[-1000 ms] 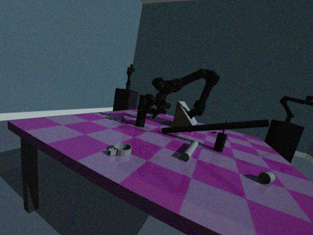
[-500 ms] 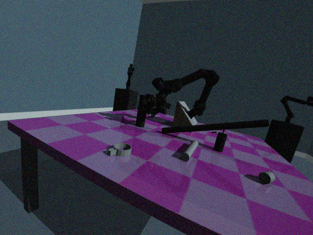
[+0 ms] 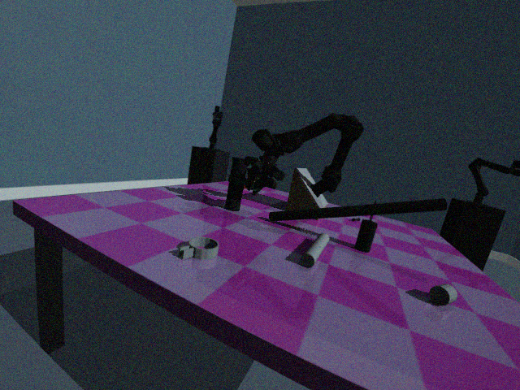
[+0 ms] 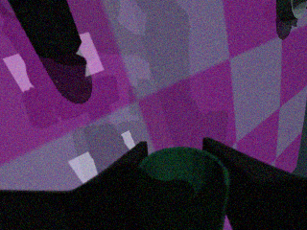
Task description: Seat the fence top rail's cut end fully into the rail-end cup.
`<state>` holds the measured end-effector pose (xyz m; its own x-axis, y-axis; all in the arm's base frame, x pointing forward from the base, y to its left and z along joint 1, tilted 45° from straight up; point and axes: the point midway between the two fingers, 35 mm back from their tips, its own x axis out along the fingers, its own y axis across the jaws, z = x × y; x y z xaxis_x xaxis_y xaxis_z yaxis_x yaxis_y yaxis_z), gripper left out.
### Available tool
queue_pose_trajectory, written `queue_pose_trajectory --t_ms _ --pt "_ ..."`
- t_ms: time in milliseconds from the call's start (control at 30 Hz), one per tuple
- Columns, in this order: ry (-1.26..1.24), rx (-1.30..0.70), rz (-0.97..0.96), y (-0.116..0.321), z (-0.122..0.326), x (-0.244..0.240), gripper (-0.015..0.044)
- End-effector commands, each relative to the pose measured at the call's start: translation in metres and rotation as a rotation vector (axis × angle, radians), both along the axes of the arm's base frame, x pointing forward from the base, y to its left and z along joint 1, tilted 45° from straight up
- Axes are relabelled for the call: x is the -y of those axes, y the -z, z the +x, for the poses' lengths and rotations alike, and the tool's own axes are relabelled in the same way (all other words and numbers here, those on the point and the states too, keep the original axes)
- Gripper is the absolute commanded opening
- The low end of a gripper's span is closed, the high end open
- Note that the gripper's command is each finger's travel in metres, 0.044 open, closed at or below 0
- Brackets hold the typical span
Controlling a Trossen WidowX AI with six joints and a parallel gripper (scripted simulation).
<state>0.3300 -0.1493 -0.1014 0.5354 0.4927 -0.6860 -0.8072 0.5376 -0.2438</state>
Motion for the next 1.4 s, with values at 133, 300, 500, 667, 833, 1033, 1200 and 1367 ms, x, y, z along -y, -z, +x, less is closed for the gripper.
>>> queue_pose_trajectory --t_ms 133,300,500,667,833,1033,1200,1367 --pt "-0.041 0.042 -0.003 0.000 -0.006 -0.001 0.0000" --pt "-0.060 0.060 -0.005 0.000 -0.009 -0.001 0.0000" --pt "-0.091 0.089 -0.008 0.000 -0.013 -0.001 0.0000" --pt "-0.121 0.119 -0.011 -0.001 -0.017 -0.002 0.0000" --pt "-0.144 0.141 -0.013 0.000 -0.020 -0.002 0.0000" --pt "-0.165 0.161 -0.015 0.000 -0.022 -0.002 0.0000" --pt "-0.167 0.163 -0.015 0.000 -0.022 -0.002 0.0000" --pt "-0.154 0.151 -0.014 0.000 -0.021 -0.002 0.0000"
